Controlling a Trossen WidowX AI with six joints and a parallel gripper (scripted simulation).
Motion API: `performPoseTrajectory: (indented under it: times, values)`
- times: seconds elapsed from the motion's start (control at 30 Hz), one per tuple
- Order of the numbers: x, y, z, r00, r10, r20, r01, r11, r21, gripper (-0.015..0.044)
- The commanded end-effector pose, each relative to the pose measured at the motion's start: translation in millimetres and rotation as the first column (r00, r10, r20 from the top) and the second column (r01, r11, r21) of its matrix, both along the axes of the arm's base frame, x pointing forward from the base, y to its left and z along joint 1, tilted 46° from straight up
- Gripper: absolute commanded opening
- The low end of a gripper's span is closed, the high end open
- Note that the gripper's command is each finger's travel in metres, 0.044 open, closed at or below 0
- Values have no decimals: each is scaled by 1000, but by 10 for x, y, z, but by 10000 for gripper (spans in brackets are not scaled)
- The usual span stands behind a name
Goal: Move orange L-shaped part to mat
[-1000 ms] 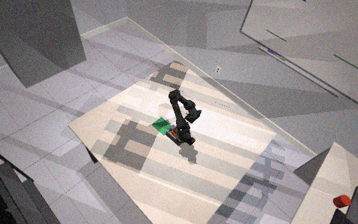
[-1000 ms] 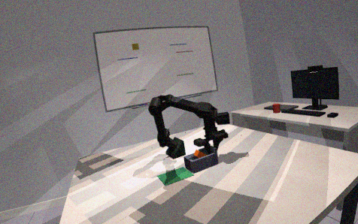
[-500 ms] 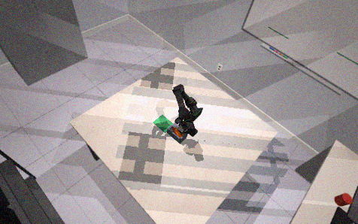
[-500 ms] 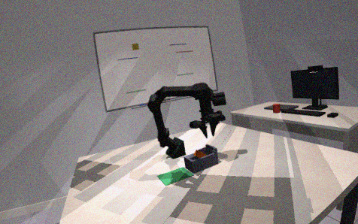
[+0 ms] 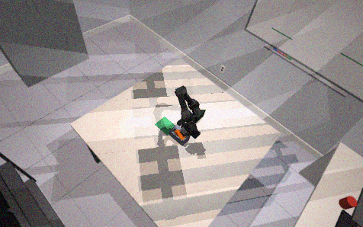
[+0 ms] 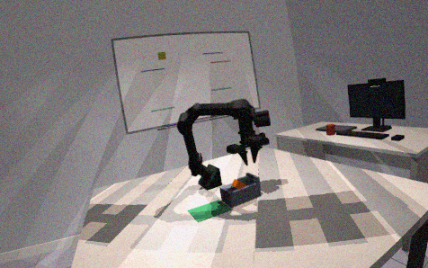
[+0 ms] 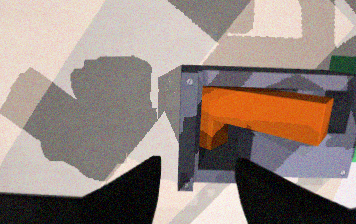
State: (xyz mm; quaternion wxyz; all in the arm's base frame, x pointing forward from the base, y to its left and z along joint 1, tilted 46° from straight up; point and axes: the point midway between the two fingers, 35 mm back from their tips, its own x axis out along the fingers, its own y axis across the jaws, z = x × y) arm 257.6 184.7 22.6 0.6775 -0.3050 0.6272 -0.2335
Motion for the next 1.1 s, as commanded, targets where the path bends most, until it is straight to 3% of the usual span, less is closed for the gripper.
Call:
performPoseTrajectory:
  times: [0.0, 0.33, 0.47, 0.53, 0.7, 0.9, 0.97, 1.07]
  values:
    - [2, 1, -1, 1000, 1, 1, -1, 1000, 1, 180]
    - [2, 1, -1, 1000, 1, 1, -1, 1000, 1, 180]
    - [24, -47, 60, 986, -119, 116, 116, 993, 26, 280]
    - [46, -100, 125, 941, -245, 233, 236, 970, 66, 280]
    - [100, -263, 313, 641, -573, 511, 520, 814, 260, 280]
    - [142, -464, 527, 76, -773, 630, 640, 522, 563, 280]
    - [145, -488, 550, 6, -779, 627, 637, 486, 598, 280]
    - [145, -488, 550, 6, -779, 627, 637, 486, 598, 280]
